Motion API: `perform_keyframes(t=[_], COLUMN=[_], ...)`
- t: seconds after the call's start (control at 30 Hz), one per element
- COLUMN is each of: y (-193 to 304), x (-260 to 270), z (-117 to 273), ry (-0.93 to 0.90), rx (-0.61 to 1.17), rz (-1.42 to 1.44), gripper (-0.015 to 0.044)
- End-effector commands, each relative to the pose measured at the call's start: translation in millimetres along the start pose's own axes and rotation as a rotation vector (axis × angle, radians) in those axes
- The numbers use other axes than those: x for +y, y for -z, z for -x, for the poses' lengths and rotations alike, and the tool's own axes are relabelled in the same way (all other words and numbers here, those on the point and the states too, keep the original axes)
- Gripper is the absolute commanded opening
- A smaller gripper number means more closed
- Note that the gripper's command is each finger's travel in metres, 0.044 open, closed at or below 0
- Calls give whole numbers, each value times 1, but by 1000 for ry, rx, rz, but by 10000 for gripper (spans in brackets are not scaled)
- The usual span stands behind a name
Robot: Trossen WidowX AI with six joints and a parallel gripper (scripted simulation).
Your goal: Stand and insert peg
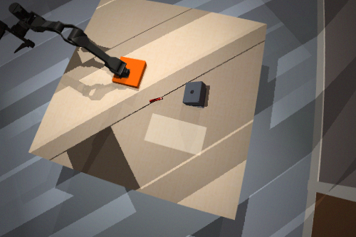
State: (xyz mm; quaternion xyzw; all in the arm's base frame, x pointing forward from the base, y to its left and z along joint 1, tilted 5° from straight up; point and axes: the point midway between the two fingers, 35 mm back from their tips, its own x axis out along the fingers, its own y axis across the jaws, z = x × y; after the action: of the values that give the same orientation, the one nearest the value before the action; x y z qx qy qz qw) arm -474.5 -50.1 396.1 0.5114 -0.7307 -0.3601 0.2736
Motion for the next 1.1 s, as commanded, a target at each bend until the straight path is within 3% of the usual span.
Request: perform_keyframes(t=[0.0,0.3,1.07], y=[0,-22,-53], x=[0,20,29], z=[1,57,152], ry=[-2,-140,-307], rx=[-2,-163,-441], rz=[0,-20,99], gripper=[426,440,440])
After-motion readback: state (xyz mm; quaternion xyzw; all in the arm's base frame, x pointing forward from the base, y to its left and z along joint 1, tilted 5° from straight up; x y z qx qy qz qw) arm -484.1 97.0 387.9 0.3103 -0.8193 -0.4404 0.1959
